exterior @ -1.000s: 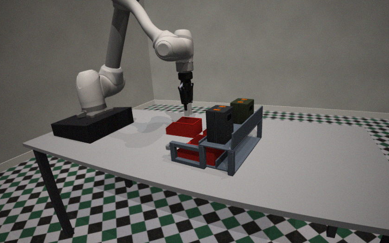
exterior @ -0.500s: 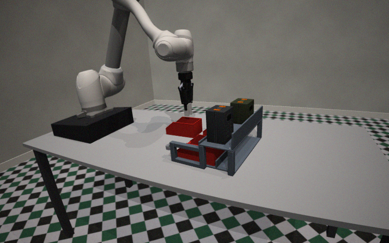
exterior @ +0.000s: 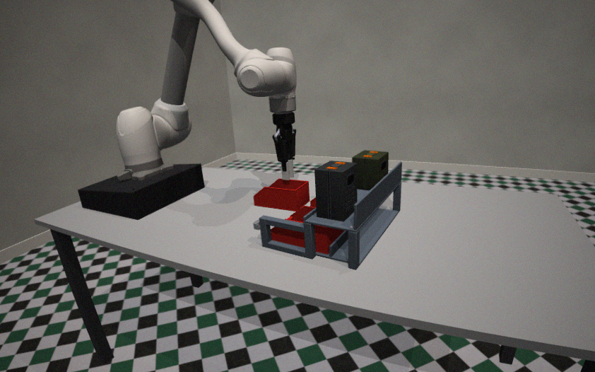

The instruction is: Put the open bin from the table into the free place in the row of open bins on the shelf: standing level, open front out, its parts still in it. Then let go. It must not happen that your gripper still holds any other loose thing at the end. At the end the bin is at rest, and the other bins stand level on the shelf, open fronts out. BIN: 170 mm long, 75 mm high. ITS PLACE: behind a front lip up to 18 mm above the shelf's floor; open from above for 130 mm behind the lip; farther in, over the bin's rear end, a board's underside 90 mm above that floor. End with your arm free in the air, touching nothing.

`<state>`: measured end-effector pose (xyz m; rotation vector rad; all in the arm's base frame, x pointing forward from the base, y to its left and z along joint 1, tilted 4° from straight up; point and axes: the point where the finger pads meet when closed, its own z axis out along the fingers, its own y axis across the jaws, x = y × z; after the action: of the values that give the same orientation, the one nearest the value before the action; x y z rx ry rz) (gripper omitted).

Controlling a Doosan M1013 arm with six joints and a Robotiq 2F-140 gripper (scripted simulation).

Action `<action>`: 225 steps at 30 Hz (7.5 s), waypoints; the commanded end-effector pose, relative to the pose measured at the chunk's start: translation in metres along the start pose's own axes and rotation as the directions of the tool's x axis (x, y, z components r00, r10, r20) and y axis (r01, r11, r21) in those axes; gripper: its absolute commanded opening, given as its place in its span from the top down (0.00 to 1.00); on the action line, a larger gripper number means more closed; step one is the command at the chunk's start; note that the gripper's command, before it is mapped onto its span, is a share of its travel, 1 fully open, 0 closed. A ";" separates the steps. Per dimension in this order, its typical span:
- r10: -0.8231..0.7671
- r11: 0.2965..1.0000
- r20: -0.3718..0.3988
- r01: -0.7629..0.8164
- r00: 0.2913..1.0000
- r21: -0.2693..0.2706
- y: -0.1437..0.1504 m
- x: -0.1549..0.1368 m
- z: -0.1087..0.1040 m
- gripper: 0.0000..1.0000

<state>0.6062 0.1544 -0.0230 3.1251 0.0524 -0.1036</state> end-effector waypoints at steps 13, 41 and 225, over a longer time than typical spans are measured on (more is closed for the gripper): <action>0.000 1.000 0.000 0.000 1.000 0.000 0.000 0.000 0.017 0.85; 0.000 1.000 0.000 0.000 1.000 0.000 0.000 0.000 0.036 0.85; 0.000 1.000 0.000 0.000 1.000 0.000 0.000 0.000 0.000 1.00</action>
<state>0.6062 0.1544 -0.0230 3.1251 0.0524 -0.1036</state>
